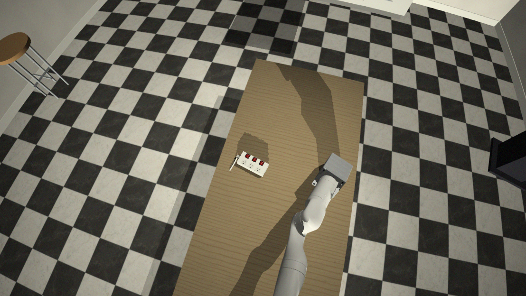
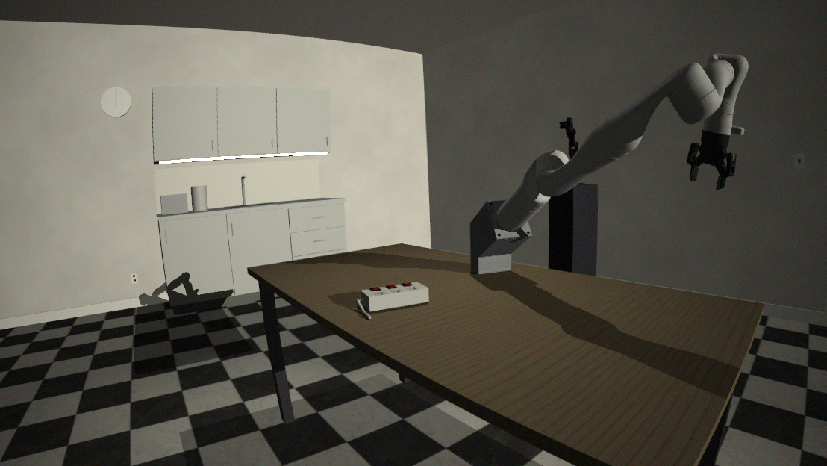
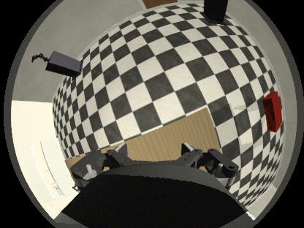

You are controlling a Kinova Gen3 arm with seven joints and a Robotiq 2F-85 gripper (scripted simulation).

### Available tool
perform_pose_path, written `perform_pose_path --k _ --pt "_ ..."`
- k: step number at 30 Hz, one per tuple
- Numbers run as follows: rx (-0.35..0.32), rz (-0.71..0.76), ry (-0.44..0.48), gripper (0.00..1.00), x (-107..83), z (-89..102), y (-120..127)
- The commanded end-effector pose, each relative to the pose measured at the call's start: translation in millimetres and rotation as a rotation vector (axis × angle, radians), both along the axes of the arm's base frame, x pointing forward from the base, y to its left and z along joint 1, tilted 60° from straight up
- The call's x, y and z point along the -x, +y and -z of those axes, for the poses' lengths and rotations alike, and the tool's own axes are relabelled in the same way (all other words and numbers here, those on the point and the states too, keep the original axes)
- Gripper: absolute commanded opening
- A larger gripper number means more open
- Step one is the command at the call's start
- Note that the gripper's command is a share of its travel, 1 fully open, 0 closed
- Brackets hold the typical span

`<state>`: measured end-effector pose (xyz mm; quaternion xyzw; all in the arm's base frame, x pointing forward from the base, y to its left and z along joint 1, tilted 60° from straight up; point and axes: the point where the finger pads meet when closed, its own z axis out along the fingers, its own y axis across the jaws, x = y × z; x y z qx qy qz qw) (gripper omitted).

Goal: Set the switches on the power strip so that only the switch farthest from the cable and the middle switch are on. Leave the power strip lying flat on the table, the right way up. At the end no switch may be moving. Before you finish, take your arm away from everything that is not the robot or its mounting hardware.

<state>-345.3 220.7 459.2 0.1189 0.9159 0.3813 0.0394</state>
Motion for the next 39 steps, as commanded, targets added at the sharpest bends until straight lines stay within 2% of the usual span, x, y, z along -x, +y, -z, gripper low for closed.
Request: perform_pose_path --k 1,6,7,13,14,20,21,28,29,35,36,39 --pt "0.015 -0.014 0.005 1.0 7.3 7.2 -10.9" --pt "0.015 -0.014 0.005 1.0 7.3 7.2 -10.9" --pt "0.029 -0.025 0.011 1.0 13.4 14.1 -21.1" --pt "0.029 -0.025 0.011 1.0 13.4 14.1 -21.1" --pt "0.044 -0.035 0.016 1.0 19.3 21.3 -32.0" --pt "0.044 -0.035 0.016 1.0 19.3 21.3 -32.0" --pt "0.06 -0.045 0.021 1.0 25.0 28.6 -43.6" --pt "0.06 -0.045 0.021 1.0 25.0 28.6 -43.6" --pt "0.076 -0.056 0.026 1.0 30.4 36.1 -55.8" --pt "0.076 -0.056 0.026 1.0 30.4 36.1 -55.8" --pt "0.093 -0.065 0.03 1.0 35.5 43.9 -68.6" --pt "0.093 -0.065 0.03 1.0 35.5 43.9 -68.6"
